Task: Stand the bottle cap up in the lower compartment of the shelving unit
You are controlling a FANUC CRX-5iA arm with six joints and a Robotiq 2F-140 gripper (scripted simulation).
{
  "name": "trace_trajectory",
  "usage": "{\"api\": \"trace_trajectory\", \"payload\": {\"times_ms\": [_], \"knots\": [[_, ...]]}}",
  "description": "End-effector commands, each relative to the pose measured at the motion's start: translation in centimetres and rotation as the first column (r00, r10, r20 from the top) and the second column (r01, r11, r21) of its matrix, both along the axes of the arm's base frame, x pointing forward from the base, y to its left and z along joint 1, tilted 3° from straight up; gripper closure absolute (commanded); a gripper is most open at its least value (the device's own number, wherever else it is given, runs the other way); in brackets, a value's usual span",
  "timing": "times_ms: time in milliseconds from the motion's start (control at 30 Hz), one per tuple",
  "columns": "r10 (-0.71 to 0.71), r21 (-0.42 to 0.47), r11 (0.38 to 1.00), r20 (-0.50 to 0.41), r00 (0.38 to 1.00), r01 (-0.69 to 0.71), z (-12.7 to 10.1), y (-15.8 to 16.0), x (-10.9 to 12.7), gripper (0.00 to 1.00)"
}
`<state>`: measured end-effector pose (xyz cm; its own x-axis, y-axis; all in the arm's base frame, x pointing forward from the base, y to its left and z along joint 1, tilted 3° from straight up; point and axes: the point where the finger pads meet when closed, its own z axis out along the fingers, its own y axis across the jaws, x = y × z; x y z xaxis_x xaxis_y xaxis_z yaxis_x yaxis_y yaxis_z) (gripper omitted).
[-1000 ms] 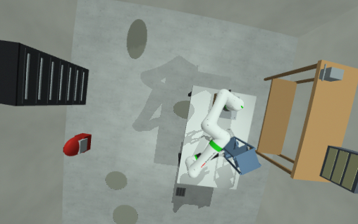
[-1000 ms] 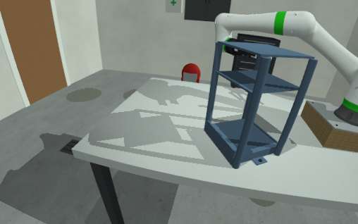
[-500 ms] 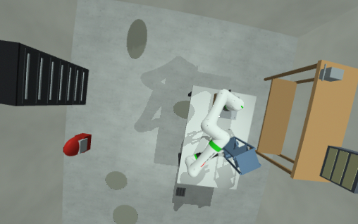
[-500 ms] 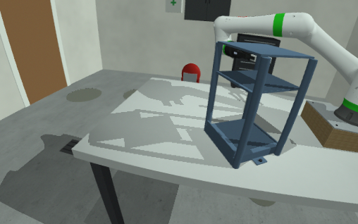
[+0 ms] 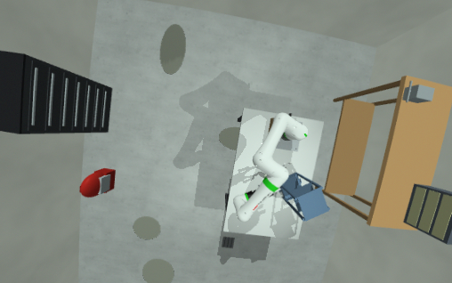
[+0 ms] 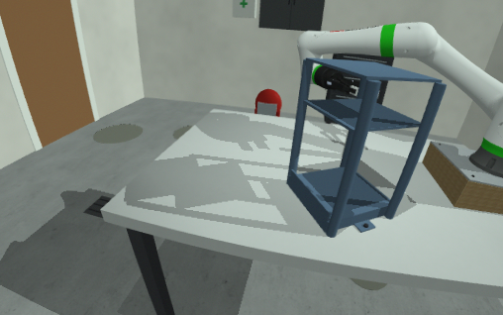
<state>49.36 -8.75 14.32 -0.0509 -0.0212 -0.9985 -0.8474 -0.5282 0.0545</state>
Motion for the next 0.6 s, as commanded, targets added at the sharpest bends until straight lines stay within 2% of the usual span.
{"api": "trace_trajectory", "payload": {"times_ms": [0, 567], "knots": [[0.0, 0.0, 1.0, 0.001, 1.0, 0.0, -1.2, 0.0, 0.0, 0.6], [0.0, 0.0, 1.0, 0.001, 1.0, 0.0, -6.2, -0.2, -0.2, 0.6]]}}
